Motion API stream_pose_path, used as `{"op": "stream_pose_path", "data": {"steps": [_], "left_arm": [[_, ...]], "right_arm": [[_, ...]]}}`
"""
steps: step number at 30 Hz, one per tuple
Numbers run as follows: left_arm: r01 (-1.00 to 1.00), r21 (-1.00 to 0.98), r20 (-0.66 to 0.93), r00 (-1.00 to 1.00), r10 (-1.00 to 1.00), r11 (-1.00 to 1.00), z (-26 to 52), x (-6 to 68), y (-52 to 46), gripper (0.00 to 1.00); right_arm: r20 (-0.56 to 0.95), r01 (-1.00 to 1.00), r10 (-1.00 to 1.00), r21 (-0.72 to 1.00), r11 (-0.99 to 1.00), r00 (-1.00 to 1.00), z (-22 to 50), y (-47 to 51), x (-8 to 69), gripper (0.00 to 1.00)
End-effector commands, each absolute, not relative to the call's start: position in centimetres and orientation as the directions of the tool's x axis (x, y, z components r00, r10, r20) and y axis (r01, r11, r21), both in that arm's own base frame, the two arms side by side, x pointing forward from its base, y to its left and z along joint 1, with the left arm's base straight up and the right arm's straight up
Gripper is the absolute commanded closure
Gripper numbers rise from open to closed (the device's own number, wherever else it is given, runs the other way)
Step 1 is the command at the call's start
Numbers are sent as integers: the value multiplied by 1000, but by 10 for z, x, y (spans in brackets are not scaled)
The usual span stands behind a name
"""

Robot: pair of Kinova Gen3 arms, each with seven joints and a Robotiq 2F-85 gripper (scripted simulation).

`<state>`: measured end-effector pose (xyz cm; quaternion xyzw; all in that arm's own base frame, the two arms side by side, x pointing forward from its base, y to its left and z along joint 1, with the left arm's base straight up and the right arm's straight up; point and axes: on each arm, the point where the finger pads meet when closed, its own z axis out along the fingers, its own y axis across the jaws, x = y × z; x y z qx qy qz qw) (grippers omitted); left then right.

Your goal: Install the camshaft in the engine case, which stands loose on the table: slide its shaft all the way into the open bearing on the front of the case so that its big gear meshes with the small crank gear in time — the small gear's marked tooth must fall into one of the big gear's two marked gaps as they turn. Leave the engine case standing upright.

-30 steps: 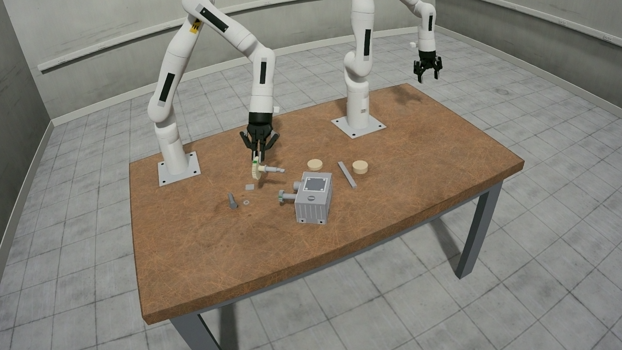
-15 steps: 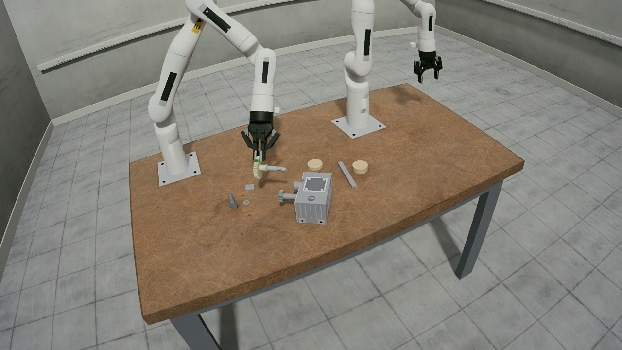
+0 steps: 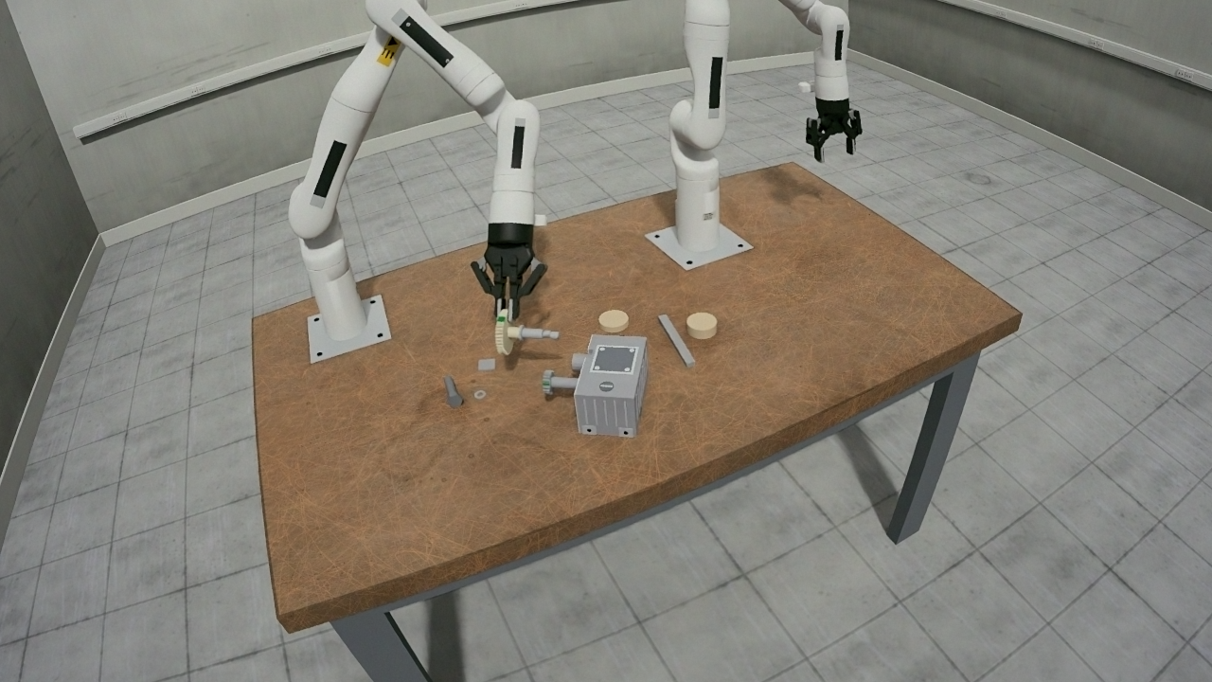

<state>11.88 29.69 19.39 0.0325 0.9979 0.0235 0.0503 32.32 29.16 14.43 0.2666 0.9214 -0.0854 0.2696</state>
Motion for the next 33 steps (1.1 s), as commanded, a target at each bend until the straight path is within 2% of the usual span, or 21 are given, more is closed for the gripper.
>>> {"op": "stream_pose_path", "data": {"steps": [1,33], "left_arm": [[62,51,-99,-993,67,997,194,119,297,2],[62,51,-99,-993,67,997,194,119,297,2]], "right_arm": [[-547,538,446,-8,843,-708,137,292,325,832],[-547,538,447,-7,843,-708,92,292,325,832]]}}
